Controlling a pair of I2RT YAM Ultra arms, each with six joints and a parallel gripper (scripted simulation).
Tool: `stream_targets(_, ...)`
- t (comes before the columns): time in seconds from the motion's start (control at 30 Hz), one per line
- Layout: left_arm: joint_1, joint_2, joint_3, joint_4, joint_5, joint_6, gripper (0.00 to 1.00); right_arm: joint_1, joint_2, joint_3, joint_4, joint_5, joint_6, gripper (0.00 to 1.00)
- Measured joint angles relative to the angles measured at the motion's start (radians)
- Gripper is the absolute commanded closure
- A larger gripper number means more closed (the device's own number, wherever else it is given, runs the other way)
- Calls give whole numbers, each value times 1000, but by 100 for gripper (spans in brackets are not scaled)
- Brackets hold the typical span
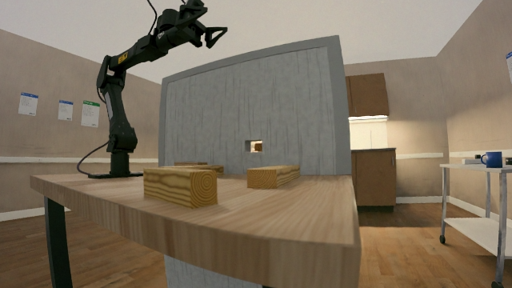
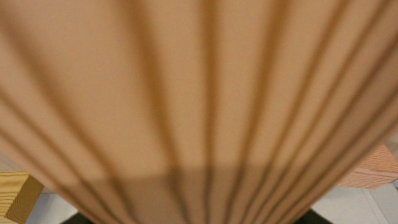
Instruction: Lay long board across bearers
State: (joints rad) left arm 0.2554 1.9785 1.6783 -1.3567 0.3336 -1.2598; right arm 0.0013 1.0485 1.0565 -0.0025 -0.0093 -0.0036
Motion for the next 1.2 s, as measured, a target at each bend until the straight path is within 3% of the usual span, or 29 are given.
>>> stream_targets(1.2, -47, -29, -42, 28, 3, -61, 100, 0, 0, 0, 0, 0, 0, 0)
